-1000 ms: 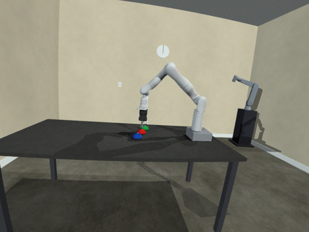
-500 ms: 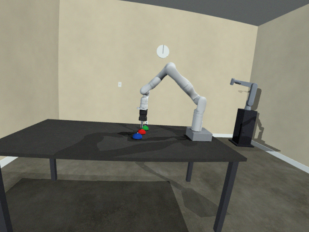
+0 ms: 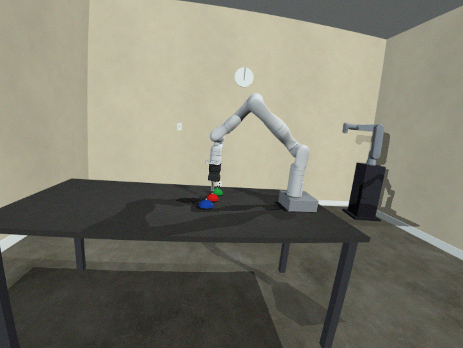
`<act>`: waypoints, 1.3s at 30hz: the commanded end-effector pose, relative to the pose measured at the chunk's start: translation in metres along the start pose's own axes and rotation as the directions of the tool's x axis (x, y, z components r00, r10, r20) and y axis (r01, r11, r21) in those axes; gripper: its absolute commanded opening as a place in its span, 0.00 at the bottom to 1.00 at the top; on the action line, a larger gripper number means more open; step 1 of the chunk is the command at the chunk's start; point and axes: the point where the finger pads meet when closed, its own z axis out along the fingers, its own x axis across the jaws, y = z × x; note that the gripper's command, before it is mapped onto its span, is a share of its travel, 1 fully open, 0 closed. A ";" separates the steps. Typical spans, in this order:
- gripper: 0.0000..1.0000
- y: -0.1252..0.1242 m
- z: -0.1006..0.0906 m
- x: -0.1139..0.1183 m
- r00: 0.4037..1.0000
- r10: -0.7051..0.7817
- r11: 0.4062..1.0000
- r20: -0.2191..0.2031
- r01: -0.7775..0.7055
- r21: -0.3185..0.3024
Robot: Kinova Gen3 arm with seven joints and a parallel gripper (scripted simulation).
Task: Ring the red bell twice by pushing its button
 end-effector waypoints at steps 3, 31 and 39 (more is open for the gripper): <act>0.17 0.000 -0.001 0.000 1.000 0.000 1.000 0.001 0.000 0.000; 0.17 0.001 -0.005 -0.001 1.000 0.000 1.000 0.001 0.000 0.000; 0.17 0.001 -0.006 -0.001 1.000 0.000 1.000 0.001 0.000 0.000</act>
